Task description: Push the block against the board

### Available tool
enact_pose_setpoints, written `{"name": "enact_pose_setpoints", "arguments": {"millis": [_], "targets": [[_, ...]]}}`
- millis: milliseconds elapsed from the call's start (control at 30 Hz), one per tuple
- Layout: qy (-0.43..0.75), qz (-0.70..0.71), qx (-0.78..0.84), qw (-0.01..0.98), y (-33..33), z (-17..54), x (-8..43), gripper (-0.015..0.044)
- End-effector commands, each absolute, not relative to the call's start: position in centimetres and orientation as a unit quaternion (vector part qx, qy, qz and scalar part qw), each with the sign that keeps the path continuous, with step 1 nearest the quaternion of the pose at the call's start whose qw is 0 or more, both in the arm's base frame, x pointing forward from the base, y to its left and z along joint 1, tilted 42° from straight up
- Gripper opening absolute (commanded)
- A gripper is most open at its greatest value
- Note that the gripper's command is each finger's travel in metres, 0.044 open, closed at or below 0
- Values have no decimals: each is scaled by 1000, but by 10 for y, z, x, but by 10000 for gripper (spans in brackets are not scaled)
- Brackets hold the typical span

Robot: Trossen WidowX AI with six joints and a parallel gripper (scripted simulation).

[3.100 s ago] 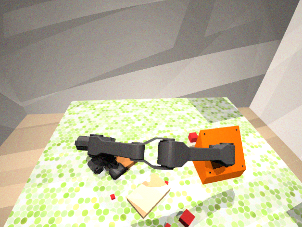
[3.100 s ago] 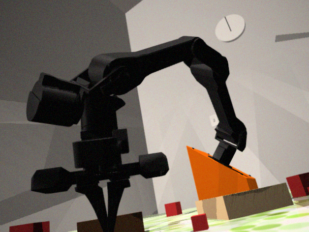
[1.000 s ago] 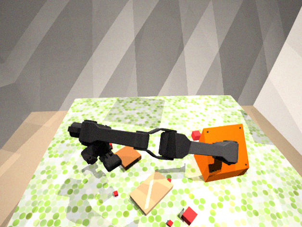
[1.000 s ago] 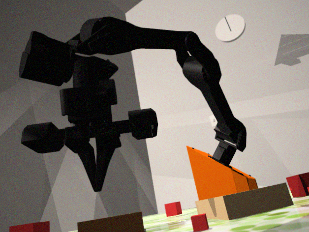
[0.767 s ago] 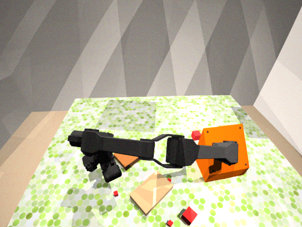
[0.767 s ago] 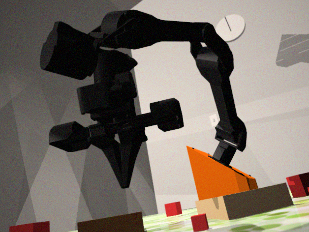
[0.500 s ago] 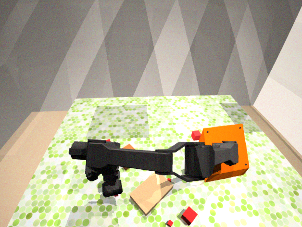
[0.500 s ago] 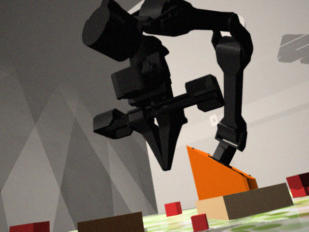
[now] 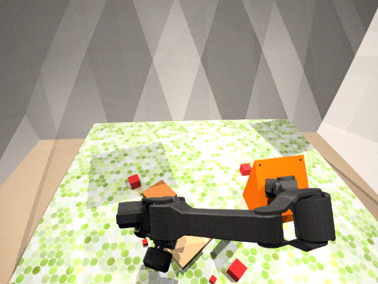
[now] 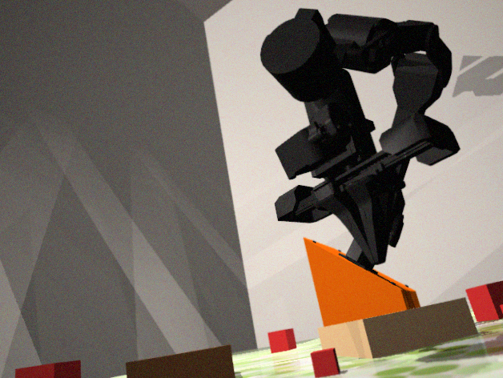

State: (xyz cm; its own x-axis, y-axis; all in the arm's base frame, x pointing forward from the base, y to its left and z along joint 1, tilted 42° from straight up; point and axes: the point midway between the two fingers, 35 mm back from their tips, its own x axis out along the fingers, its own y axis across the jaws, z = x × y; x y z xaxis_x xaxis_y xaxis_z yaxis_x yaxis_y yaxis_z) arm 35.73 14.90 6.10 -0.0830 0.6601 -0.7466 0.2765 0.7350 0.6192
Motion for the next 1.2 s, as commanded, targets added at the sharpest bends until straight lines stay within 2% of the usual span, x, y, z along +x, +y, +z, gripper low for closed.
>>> {"name": "enact_pose_setpoints", "arguments": {"millis": [0,433,567,733,1167], "targets": [[727,121,361,571,156,67,331,0],[739,-33,475,477,166,72,241,0],[739,-35,477,475,168,70,240,0],[739,-35,477,475,203,34,234,0],[739,-35,477,475,202,29,239,0]]}}
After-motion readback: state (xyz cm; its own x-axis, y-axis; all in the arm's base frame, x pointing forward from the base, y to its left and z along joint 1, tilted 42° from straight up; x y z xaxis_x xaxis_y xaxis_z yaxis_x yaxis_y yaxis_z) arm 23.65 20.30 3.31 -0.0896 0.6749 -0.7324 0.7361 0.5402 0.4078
